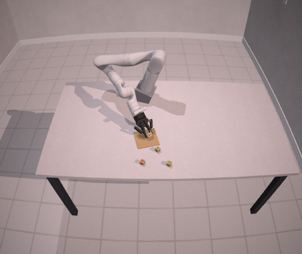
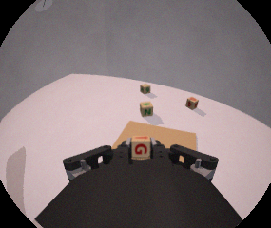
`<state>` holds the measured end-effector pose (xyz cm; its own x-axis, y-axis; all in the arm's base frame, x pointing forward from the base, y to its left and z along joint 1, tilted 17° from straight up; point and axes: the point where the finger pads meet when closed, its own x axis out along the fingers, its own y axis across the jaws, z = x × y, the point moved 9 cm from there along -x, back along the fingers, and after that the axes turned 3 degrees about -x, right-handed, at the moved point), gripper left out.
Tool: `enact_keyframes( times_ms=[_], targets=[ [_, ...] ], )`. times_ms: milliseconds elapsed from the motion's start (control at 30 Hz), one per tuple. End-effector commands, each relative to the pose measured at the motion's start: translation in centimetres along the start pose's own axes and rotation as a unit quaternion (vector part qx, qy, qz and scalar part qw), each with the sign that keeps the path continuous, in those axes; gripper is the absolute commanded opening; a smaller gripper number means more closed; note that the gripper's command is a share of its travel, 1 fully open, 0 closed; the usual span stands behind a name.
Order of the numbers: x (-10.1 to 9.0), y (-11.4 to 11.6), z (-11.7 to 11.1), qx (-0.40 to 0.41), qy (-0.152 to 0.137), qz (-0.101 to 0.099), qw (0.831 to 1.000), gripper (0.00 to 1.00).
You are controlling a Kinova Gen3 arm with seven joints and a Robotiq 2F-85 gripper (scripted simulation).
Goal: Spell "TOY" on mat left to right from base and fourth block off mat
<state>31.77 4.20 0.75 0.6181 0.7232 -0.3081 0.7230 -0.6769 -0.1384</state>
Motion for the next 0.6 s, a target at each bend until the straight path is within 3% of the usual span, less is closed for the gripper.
enact_keyframes(
  times_ms=[0, 467, 567],
  targets=[
    [-0.02, 0.02, -0.04, 0.0, 0.0, 0.0, 1.0, 0.21],
    [-0.02, 0.02, -0.04, 0.0, 0.0, 0.0, 1.0, 0.41],
    [-0.02, 0.02, -0.04, 0.0, 0.0, 0.0, 1.0, 0.41]
  ],
)
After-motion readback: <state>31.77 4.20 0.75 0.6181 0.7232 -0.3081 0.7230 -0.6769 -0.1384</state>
